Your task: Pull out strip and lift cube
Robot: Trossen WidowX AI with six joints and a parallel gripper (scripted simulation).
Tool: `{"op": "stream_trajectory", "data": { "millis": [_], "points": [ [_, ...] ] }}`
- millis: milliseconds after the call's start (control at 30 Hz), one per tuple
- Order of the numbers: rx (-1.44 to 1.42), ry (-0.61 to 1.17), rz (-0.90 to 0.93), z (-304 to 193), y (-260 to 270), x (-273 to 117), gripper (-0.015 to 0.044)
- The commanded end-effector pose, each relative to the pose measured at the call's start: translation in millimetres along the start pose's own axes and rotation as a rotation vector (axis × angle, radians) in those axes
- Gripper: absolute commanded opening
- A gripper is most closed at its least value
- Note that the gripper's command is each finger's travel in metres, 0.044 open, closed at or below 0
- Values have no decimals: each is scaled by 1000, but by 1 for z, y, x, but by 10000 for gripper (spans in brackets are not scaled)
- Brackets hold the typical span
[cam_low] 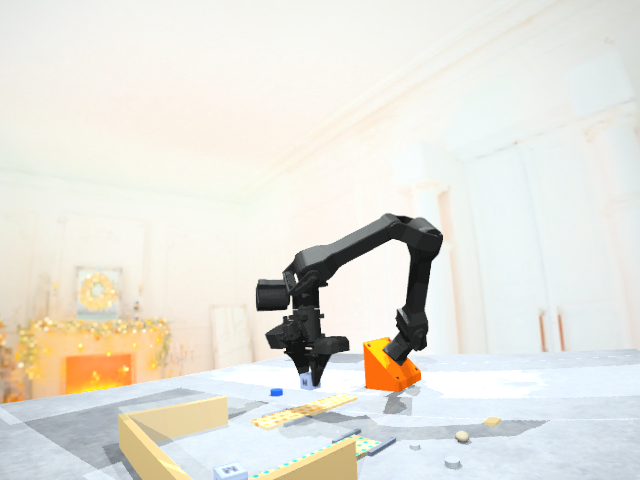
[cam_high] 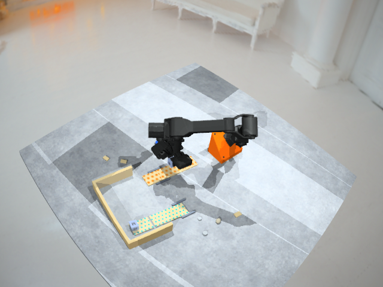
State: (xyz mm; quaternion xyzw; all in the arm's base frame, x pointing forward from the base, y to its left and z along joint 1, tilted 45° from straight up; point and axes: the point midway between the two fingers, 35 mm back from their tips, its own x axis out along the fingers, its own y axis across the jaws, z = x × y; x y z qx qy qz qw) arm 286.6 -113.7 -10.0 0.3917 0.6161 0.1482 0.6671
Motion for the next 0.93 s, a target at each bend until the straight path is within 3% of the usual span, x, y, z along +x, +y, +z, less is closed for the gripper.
{"op": "stream_trajectory", "data": {
  "millis": [0, 167, 900],
  "points": [
    [-1, 1, -5, -5, -1, -8, 0],
    [-1, 1, -5, -5, -1, -35, 0],
    [-1, 1, -5, -5, -1, -36, 0]
  ]
}}
